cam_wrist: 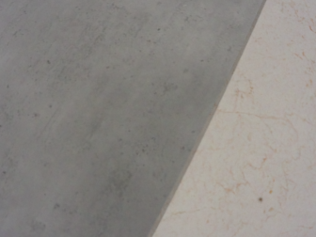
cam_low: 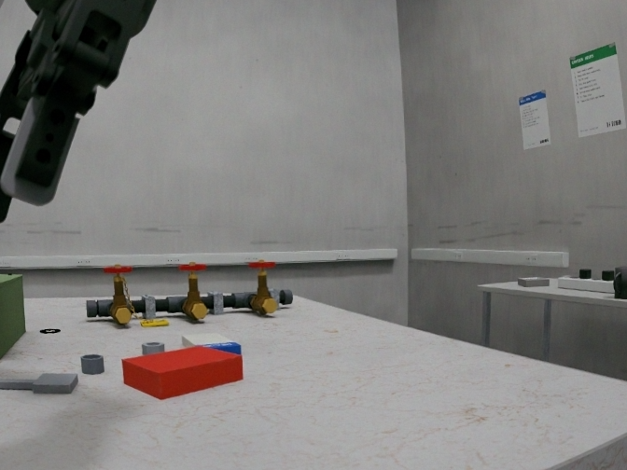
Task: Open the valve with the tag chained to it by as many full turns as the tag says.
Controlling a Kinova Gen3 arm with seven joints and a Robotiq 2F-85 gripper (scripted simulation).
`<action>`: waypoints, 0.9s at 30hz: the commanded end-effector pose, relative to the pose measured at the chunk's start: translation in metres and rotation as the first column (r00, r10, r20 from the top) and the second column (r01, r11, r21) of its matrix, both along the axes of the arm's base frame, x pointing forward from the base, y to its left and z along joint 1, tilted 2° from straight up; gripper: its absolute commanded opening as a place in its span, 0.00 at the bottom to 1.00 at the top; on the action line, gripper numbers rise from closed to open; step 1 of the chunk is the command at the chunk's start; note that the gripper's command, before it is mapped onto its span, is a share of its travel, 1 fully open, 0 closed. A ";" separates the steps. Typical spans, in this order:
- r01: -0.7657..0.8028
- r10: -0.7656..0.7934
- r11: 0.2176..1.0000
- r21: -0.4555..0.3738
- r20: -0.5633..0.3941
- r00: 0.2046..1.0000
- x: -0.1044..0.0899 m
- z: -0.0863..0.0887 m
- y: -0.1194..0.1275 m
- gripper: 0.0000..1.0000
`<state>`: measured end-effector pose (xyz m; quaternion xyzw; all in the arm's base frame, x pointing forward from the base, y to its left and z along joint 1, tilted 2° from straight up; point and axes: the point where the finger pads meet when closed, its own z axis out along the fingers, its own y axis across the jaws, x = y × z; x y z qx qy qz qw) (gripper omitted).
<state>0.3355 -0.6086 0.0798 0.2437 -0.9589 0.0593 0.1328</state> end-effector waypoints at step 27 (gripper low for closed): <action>0.002 -0.002 1.000 -0.005 0.008 1.000 0.008 0.002 0.005 1.00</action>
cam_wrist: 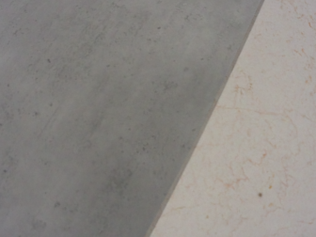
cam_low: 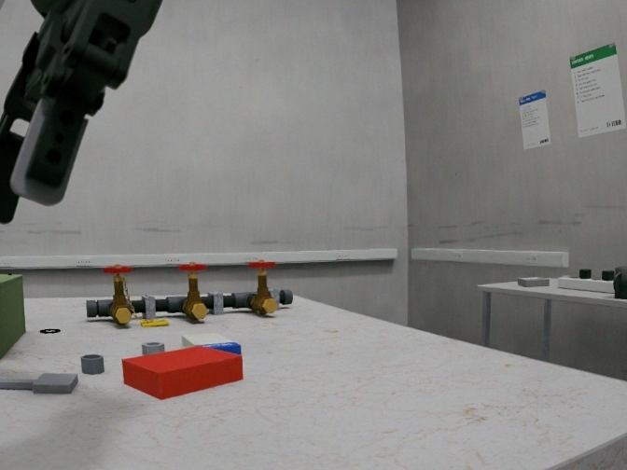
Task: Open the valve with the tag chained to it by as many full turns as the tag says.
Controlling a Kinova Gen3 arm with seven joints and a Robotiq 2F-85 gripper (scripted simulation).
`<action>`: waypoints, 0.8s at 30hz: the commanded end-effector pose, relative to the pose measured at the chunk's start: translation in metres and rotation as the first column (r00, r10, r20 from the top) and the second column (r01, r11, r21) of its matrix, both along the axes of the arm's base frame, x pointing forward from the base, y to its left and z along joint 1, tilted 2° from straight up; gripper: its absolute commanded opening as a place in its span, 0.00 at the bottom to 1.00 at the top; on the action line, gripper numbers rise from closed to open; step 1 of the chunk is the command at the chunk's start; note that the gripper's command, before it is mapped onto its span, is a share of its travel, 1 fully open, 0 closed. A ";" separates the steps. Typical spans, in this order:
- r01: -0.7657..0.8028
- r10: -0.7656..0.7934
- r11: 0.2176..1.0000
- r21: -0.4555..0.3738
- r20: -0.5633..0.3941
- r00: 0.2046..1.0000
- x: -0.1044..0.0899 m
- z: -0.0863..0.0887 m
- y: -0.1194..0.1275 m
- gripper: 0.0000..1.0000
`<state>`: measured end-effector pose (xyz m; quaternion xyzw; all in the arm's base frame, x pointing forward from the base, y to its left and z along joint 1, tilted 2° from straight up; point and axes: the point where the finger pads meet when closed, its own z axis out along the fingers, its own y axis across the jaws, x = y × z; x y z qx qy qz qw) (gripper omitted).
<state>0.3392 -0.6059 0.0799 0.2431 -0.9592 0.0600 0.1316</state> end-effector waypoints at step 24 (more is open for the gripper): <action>0.044 -0.042 0.999 -0.015 0.108 0.993 0.123 0.006 0.126 1.00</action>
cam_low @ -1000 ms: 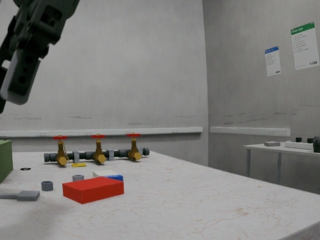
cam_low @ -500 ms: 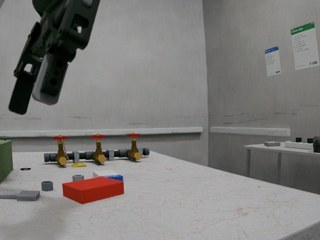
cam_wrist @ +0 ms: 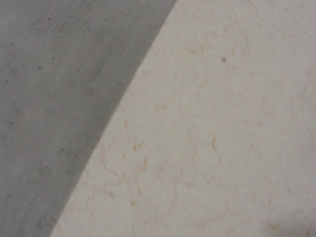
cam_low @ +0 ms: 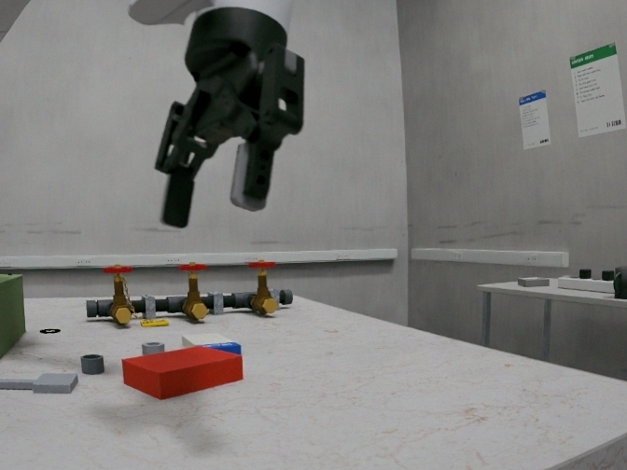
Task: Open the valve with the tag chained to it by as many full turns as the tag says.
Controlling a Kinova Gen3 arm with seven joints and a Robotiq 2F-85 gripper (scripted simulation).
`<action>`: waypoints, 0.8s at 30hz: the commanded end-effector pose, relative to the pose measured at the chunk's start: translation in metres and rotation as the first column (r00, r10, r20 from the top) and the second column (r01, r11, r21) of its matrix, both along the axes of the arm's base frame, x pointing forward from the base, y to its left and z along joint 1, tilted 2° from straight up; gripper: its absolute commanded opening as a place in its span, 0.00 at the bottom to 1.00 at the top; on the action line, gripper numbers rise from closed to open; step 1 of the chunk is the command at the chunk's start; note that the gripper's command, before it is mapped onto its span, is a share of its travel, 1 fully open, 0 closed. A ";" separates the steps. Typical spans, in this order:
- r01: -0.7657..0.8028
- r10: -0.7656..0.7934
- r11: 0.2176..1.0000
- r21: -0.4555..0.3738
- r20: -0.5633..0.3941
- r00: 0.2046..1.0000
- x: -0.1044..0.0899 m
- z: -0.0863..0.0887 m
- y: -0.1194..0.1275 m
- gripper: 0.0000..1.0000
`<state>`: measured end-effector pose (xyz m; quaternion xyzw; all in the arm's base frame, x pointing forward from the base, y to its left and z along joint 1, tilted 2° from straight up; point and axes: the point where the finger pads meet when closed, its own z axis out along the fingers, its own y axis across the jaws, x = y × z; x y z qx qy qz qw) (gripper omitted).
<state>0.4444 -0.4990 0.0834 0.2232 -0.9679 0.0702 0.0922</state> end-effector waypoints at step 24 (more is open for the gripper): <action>0.123 -0.131 0.991 0.058 0.168 0.977 0.115 0.011 0.320 1.00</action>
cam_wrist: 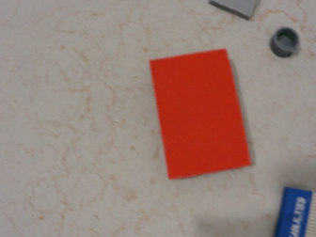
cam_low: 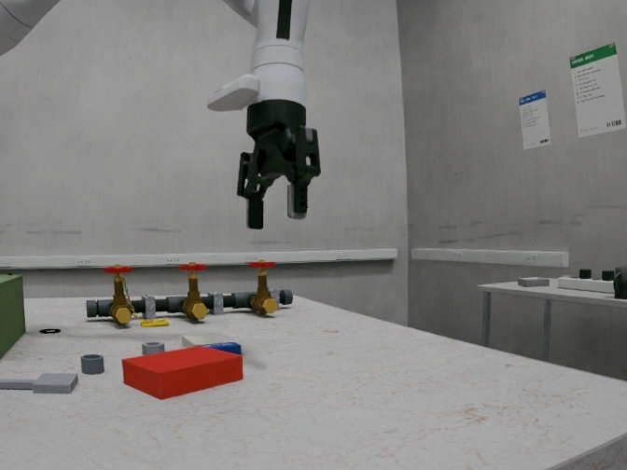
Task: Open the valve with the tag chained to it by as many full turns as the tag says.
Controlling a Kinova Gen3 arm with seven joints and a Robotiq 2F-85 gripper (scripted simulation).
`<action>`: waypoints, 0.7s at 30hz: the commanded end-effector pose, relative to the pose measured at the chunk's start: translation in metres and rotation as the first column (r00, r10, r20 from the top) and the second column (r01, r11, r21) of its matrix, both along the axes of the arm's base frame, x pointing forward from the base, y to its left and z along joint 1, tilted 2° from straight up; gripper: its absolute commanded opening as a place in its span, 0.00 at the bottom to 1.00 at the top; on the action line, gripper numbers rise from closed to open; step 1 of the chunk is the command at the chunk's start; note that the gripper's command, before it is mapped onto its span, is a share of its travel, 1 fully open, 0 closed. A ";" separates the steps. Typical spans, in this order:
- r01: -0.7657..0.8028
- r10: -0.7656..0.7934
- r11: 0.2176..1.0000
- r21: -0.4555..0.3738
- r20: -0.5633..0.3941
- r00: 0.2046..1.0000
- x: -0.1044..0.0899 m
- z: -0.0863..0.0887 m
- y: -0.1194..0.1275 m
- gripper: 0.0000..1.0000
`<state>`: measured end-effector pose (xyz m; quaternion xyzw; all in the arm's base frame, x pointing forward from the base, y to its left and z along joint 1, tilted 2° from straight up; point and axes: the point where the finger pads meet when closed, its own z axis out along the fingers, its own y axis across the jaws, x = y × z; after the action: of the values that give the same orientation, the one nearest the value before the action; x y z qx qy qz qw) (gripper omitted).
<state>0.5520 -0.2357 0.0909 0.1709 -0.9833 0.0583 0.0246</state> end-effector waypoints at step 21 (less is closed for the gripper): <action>0.159 -0.166 0.983 0.097 0.071 0.984 -0.058 0.010 0.301 1.00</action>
<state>0.5154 0.0152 0.0970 0.1074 -0.9940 0.0208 -0.0056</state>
